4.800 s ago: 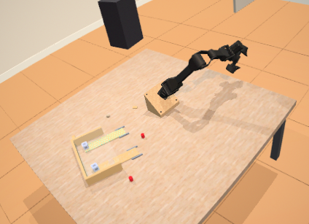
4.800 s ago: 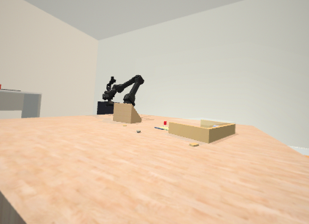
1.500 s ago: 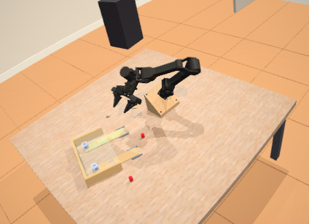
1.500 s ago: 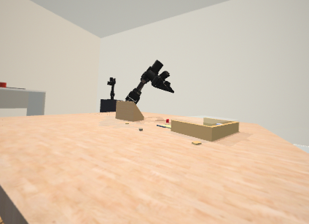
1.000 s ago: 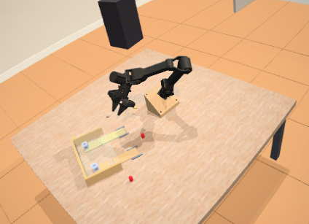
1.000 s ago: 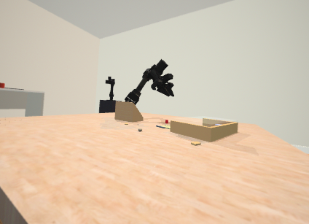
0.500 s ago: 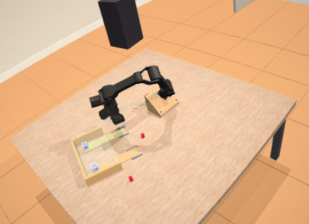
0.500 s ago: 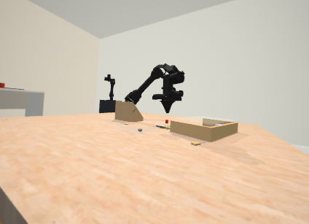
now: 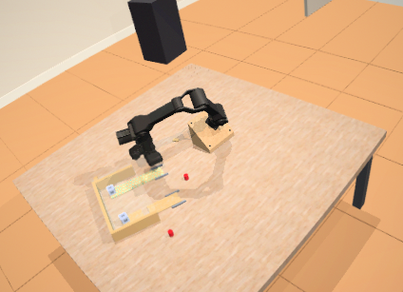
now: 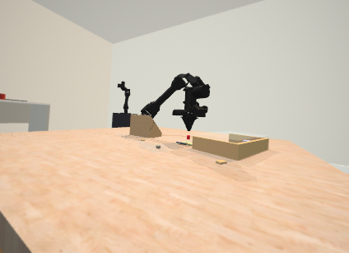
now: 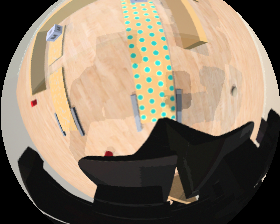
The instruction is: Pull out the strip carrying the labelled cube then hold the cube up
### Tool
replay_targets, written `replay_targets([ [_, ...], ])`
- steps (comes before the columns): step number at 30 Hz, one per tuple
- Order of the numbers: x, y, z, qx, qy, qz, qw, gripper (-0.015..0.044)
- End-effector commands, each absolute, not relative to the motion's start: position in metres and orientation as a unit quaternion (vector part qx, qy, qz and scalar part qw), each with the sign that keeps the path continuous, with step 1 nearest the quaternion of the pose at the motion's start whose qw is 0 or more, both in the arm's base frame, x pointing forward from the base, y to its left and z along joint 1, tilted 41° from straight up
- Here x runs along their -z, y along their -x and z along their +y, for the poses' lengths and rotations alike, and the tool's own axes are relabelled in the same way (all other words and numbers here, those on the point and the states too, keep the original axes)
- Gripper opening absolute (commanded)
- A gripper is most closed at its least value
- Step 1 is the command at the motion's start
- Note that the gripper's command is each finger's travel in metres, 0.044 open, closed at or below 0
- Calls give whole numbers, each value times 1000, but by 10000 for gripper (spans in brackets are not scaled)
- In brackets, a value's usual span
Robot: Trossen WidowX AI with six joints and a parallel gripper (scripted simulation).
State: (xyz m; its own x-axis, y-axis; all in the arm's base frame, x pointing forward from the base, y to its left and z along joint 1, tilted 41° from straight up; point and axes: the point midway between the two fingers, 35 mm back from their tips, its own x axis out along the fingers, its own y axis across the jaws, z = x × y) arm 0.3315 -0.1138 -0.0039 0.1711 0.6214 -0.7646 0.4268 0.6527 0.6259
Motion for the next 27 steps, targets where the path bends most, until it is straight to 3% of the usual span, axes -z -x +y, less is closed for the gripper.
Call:
replay_targets([
  [1, 9, -332, -109, -74, -412, 640, 644, 0],
  [27, 43, -339, -84, -76, -413, 640, 644, 0],
])
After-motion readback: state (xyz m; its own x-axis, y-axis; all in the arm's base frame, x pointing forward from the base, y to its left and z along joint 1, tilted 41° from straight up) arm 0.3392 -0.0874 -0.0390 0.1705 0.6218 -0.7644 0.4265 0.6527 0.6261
